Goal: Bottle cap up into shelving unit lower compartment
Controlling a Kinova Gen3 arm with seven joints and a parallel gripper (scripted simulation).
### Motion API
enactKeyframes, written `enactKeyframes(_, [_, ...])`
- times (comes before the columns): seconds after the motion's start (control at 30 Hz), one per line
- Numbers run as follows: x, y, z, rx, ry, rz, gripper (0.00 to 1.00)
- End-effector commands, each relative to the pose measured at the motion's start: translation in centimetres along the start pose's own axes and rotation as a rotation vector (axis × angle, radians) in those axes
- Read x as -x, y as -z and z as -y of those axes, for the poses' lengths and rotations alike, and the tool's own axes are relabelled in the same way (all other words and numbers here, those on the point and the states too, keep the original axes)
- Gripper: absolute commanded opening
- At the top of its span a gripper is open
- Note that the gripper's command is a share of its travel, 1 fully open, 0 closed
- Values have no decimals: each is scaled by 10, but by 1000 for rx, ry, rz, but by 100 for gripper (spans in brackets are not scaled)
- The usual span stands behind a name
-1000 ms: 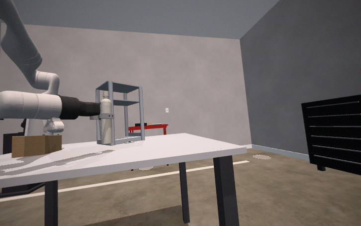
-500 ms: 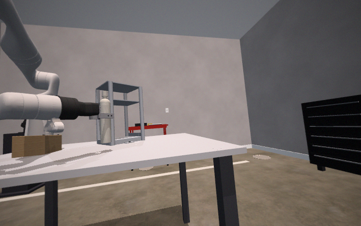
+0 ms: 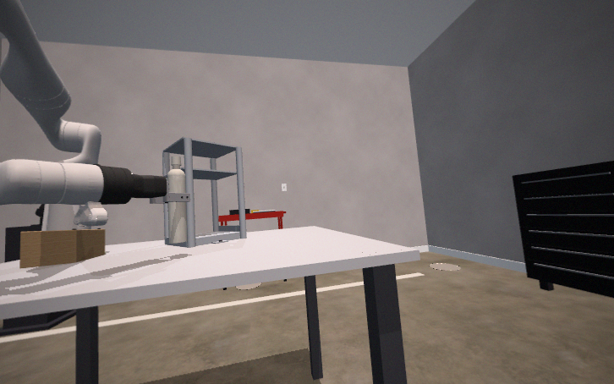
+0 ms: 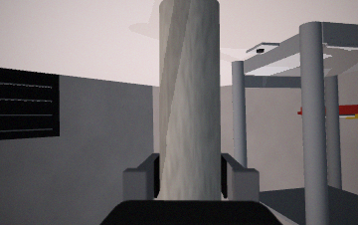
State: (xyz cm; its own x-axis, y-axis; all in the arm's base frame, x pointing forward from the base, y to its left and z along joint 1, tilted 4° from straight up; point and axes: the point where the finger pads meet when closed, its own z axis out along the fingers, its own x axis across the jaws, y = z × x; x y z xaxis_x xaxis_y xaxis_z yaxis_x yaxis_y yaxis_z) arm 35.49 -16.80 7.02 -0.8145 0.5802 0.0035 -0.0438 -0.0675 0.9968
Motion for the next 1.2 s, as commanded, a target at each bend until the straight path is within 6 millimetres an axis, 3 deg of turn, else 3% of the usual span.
enactKeyframes(0.0, [-6,1,1,-11,7,0,0])
enactKeyframes(0.67, [-35,-7,1,-11,7,0,0])
enactKeyframes(1.17, [-72,-17,2,-10,8,-1,0])
